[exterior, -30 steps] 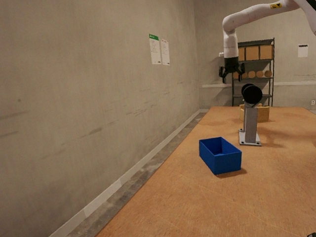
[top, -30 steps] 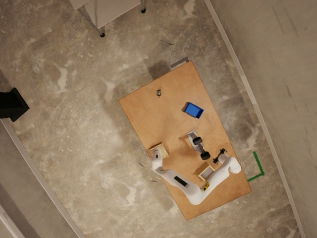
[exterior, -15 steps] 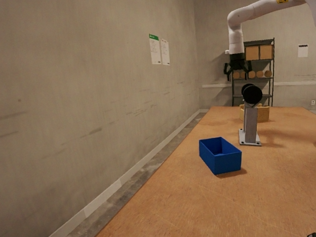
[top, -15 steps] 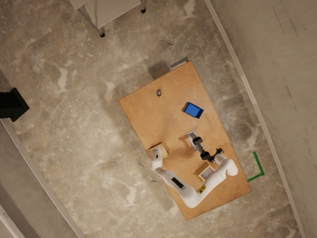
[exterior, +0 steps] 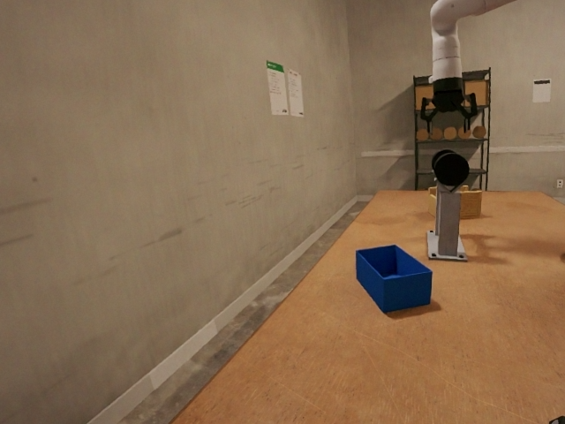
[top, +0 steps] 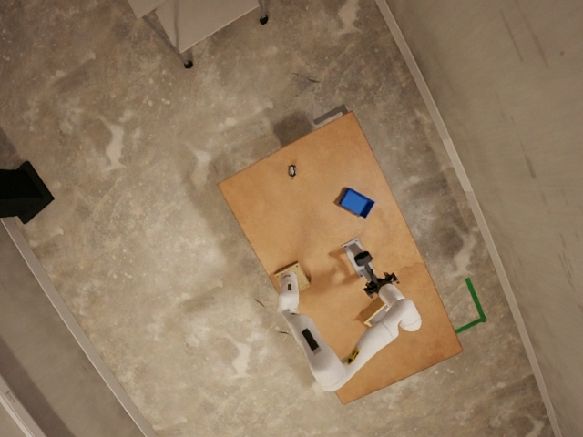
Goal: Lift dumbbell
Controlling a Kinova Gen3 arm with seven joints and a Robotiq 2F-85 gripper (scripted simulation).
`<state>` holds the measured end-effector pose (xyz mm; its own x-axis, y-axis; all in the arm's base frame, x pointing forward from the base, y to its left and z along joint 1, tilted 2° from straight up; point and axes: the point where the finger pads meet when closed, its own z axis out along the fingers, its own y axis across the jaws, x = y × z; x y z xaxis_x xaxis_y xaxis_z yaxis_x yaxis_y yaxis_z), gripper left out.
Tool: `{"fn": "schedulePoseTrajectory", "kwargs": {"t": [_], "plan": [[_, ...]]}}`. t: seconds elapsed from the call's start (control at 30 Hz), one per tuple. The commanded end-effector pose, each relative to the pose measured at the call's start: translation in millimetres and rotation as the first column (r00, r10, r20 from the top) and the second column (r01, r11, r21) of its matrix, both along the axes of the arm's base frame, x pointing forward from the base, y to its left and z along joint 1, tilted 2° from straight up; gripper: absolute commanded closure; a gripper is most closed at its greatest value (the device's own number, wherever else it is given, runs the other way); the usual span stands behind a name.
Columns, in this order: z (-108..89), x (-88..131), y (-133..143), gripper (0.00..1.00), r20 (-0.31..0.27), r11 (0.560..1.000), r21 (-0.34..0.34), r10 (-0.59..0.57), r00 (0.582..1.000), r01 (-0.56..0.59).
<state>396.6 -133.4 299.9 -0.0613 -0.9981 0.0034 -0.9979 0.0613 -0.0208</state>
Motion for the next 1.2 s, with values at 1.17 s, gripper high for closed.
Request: {"fn": "schedulePoseTrajectory", "kwargs": {"t": [1.17], "plan": [[-96.6, 2.2, -2.9, 0.00, 0.013, 1.000, -0.009, -0.012, 1.000, 0.012]]}}
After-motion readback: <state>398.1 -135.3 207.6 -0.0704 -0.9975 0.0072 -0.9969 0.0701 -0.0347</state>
